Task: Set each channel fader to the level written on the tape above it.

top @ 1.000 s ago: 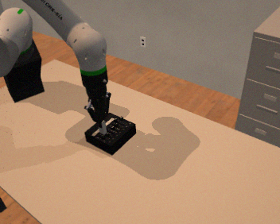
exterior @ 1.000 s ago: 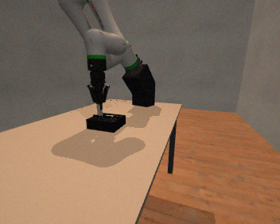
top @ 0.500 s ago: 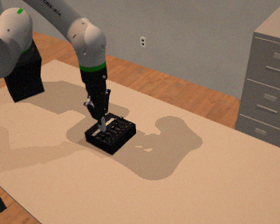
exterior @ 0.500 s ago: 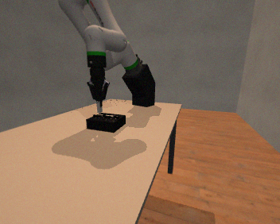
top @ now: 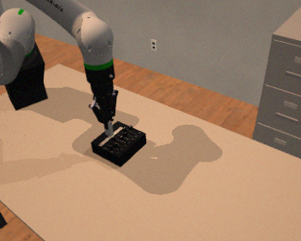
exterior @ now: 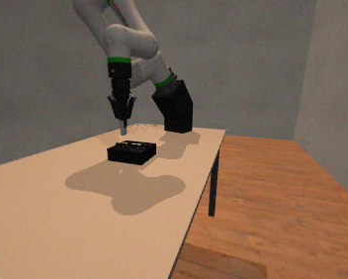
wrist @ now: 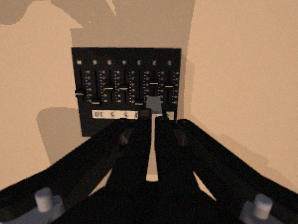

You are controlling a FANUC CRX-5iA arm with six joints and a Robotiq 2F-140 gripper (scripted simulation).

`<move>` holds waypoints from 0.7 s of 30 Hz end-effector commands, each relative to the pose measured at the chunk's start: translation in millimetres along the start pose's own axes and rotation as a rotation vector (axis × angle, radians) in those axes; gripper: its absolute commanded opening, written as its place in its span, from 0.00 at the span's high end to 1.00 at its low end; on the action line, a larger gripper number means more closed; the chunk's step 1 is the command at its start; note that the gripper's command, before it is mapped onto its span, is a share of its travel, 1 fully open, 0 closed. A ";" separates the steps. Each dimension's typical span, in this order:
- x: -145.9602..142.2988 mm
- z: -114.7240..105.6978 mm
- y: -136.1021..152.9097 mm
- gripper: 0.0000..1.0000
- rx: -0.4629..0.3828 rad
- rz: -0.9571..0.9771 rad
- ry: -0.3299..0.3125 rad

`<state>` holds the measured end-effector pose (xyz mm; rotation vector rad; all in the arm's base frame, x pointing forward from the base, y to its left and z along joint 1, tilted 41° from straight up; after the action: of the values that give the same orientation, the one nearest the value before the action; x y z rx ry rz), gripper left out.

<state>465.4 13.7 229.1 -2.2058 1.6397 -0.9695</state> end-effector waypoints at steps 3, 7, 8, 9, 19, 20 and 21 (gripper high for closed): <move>-0.1 -0.2 -0.2 1.00 0.000 0.000 0.000; -0.1 -0.2 -0.2 1.00 0.000 0.000 0.000; -0.1 -0.2 -0.2 1.00 0.000 0.000 0.000; -0.1 -0.2 -0.2 1.00 0.000 0.000 0.000; -0.1 -14.2 -0.2 0.00 0.000 0.000 0.000; -0.1 -17.7 -0.2 0.00 0.000 0.000 0.000; -0.1 -21.4 -0.2 0.00 0.000 0.000 0.000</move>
<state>457.0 16.5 239.4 -2.2056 1.6391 -0.9694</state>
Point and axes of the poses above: the point where the finger pads meet when closed, its own z axis out along the fingers, its own x axis across the jaws, y = z × x, the point moved 6 cm from there along -z, back along the fingers, and after that the axes turned 15 degrees about -z, right-handed, at the moved point
